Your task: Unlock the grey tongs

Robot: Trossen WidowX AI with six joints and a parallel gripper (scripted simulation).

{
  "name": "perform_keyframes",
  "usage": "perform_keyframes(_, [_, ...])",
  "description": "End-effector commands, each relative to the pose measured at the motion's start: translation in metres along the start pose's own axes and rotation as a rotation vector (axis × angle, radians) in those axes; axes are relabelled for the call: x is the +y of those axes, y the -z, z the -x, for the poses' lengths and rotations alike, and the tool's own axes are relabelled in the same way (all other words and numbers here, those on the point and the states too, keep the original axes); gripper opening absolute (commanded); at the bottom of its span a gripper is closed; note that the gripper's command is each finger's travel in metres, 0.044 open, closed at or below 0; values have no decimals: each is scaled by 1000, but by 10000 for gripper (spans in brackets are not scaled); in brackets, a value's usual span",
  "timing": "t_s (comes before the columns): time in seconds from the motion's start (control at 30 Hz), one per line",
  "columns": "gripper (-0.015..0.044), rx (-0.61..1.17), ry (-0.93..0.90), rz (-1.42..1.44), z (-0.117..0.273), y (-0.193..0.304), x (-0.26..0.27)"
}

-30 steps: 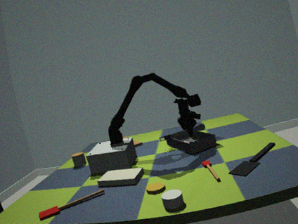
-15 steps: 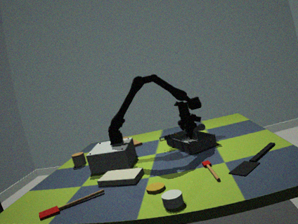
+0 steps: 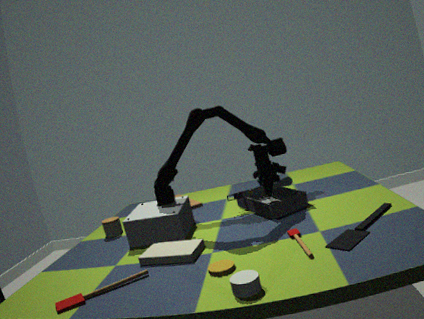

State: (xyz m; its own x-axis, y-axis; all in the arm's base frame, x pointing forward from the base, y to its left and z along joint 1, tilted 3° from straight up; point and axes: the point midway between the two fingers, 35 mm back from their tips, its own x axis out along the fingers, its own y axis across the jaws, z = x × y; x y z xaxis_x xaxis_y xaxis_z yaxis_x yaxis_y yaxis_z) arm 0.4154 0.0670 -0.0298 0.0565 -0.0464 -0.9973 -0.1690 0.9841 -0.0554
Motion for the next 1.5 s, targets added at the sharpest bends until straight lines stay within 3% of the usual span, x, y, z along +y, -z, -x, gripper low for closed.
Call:
perform_keyframes(0.0, [65, 0, 1, 0, 0, 0, 0])
perform_keyframes(0.17, [32, 0, 1, 0, 0, 0, 0])
perform_keyframes(0.4, [-150, 0, 1, 0, 8, -1, 0])
perform_keyframes(0.67, [-150, 0, 3, 4, 101, -1, 0])
perform_keyframes(1.17, [-150, 7, 0, 6, 97, 0, 4])
perform_keyframes(1.47, [-150, 3, -3, -40, 98, 5, 54])
